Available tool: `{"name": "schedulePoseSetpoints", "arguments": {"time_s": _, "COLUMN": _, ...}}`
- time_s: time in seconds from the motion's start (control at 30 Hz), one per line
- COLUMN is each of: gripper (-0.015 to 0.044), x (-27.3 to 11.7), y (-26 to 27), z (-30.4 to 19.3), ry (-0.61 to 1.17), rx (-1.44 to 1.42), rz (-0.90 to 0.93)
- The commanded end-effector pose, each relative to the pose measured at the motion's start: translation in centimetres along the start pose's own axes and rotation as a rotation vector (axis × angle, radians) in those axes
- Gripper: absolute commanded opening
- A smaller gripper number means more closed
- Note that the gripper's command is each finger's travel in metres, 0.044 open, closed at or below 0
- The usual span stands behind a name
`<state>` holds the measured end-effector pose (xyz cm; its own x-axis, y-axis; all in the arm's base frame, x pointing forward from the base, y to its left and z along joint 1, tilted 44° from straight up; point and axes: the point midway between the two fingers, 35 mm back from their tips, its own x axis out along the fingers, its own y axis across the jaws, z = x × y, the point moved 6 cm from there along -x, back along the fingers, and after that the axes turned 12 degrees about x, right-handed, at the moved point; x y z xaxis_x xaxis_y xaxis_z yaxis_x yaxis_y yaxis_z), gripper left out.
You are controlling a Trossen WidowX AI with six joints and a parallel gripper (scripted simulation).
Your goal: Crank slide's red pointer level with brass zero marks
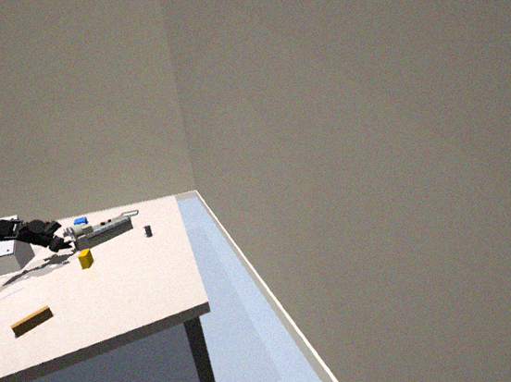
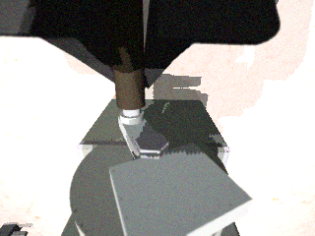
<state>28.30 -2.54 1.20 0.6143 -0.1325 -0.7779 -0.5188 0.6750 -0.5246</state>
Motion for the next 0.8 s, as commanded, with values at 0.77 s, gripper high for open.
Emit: {"name": "schedulePoseSetpoints", "arguments": {"time_s": 0.77, "gripper": 0.0000, "x": 0.31, "y": 0.88, "z": -0.44, "ry": 0.015, "rx": -0.001, "rz": 0.022}}
